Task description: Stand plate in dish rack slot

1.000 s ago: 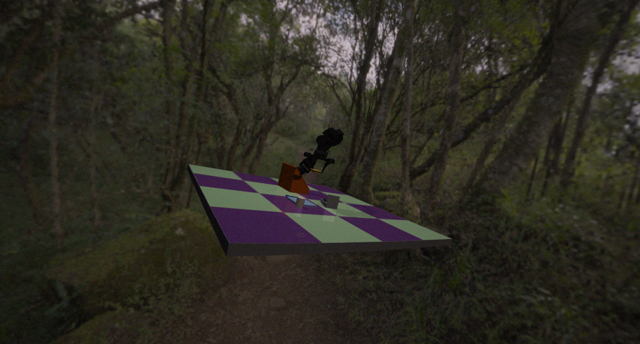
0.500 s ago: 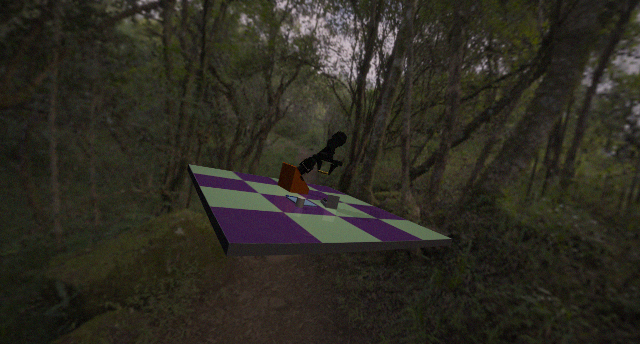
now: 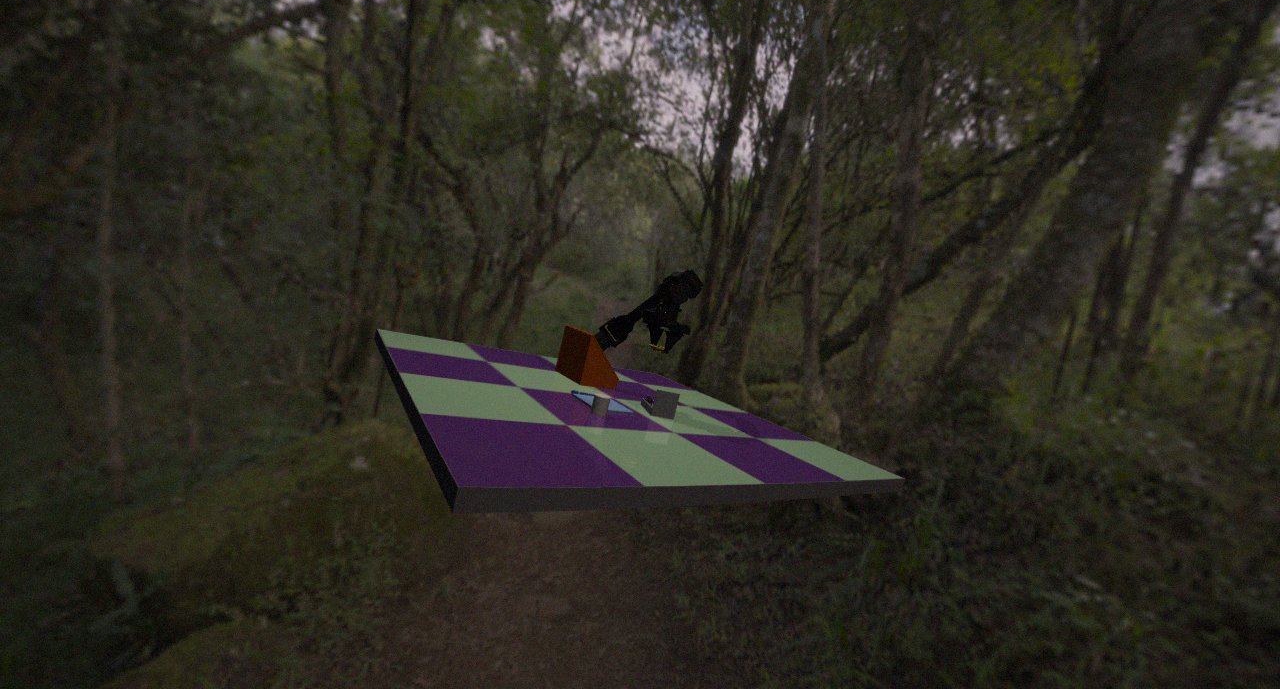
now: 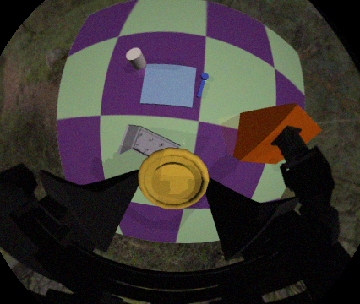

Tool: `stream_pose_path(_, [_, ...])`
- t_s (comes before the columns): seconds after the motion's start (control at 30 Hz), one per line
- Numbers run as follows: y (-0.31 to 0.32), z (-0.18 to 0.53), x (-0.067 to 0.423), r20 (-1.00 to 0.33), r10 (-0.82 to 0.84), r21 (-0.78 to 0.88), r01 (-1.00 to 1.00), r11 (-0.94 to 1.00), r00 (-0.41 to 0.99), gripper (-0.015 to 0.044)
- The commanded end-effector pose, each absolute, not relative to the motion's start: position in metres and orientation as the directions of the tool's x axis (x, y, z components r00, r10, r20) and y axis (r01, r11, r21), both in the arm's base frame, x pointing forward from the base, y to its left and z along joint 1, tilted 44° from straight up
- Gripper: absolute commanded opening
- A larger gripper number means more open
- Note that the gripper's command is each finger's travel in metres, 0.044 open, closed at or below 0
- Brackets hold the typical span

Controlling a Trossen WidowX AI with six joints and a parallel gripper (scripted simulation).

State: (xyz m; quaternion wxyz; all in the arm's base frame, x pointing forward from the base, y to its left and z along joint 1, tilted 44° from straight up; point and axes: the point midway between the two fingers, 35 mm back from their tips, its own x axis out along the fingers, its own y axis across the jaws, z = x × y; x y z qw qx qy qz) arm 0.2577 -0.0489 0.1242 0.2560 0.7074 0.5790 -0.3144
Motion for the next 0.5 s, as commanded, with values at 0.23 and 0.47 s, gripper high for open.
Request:
stream_pose_path(0.23, [-0.013,0.147,0.24,-0.724,0.677,-0.228,0.879,-0.418,0.134,0.0])
stream_pose_path(0.47, [-0.01,0.141,0.239,-0.745,0.657,-0.223,0.887,-0.404,0.112,0.0])
